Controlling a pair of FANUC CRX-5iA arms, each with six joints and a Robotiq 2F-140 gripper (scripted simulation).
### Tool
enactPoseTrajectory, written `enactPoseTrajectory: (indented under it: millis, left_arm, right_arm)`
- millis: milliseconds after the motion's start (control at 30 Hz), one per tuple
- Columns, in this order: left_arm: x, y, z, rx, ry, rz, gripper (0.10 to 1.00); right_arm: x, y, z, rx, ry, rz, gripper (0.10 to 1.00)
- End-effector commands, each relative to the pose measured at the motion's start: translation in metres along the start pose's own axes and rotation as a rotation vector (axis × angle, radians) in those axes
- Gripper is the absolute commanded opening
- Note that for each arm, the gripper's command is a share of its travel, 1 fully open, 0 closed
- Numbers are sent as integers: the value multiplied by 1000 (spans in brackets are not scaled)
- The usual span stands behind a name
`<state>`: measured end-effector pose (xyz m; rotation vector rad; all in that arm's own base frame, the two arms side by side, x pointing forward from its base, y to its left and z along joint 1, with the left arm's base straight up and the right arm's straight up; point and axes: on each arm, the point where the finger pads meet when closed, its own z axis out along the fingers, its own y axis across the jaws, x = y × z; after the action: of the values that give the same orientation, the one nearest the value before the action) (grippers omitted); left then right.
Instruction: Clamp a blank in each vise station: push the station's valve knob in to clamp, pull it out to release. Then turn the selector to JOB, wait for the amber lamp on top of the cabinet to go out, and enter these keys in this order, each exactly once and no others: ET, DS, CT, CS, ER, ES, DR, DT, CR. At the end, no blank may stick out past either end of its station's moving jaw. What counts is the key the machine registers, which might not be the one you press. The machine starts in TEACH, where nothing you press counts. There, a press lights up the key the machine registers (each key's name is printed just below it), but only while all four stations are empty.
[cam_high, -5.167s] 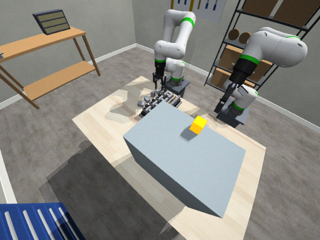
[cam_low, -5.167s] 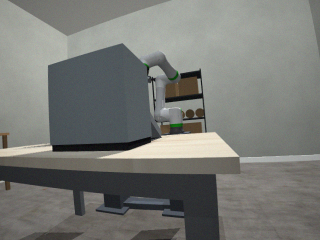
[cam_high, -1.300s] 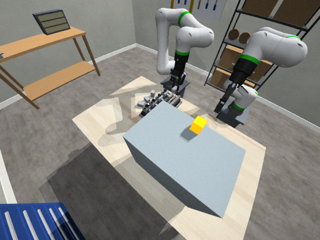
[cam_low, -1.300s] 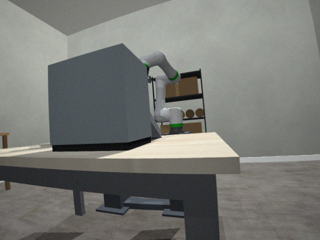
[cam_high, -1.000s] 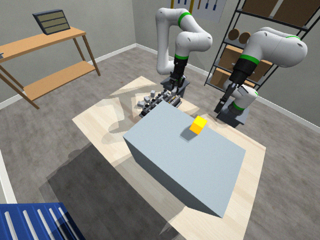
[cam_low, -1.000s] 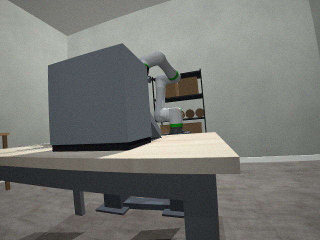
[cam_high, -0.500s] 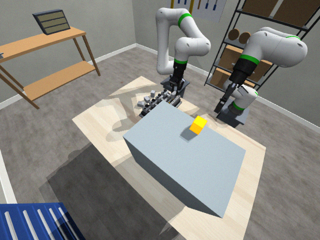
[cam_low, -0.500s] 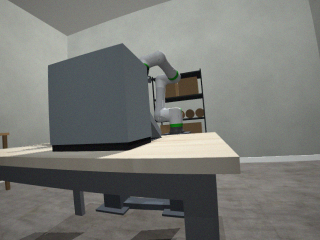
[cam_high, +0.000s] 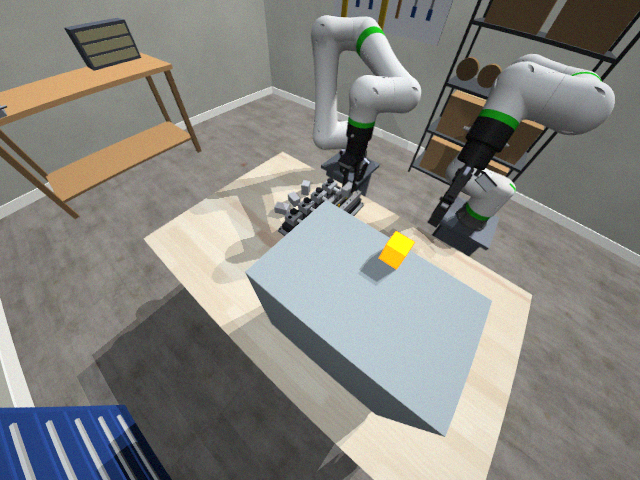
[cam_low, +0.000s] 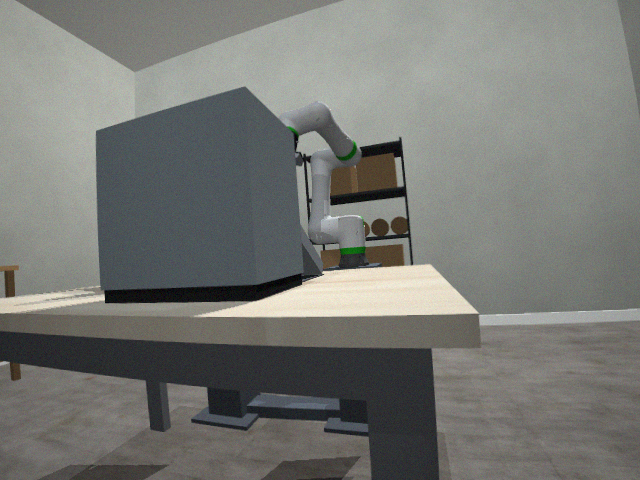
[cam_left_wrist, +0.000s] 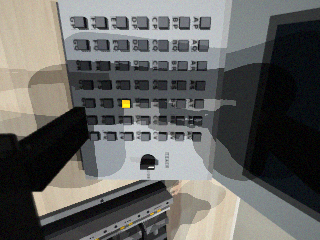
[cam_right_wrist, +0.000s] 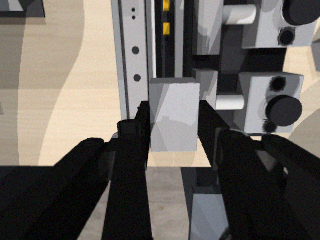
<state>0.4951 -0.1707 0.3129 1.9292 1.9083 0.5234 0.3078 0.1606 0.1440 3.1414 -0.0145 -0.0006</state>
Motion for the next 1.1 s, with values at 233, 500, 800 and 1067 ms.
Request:
enactPoseTrajectory:
  millis: [233,500,800,1067]
  left_arm:
    - [0,1,-1,-2,-1,0,1000]
    - [0,1,-1,-2,-1,0,1000]
    - [0,1,-1,-2,-1,0,1000]
    - [0,1,-1,-2,-1,0,1000]
  right_arm:
    - [0,0,2,1,1,0,99]
    - [0,0,3,1,1,0,99]
    - [0,0,6,1,1,0,99]
    - [0,0,7,1,1,0,99]
